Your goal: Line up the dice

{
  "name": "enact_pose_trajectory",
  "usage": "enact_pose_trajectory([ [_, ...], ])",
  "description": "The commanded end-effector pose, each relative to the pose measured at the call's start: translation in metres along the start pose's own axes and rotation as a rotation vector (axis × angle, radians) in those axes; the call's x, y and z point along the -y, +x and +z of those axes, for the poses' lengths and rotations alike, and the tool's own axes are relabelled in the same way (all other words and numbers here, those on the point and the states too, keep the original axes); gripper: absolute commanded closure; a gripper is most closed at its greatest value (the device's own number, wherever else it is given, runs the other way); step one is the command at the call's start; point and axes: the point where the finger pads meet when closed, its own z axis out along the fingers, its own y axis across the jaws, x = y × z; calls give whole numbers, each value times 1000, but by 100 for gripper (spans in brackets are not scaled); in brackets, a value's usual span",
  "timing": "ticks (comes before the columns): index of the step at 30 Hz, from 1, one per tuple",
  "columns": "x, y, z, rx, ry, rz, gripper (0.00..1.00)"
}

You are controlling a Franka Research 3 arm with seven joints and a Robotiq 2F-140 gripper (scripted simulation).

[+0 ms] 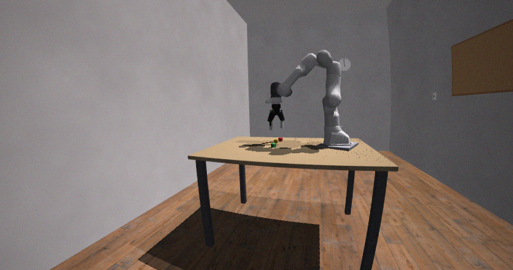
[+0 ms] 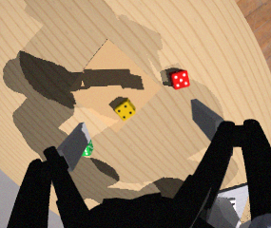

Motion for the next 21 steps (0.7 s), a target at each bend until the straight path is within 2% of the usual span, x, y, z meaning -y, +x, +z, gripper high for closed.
enact_pose_trajectory([
  [1,0,1,0,-7,-9,139,0],
  [21,-24,9,2,-9,-7,528,0],
])
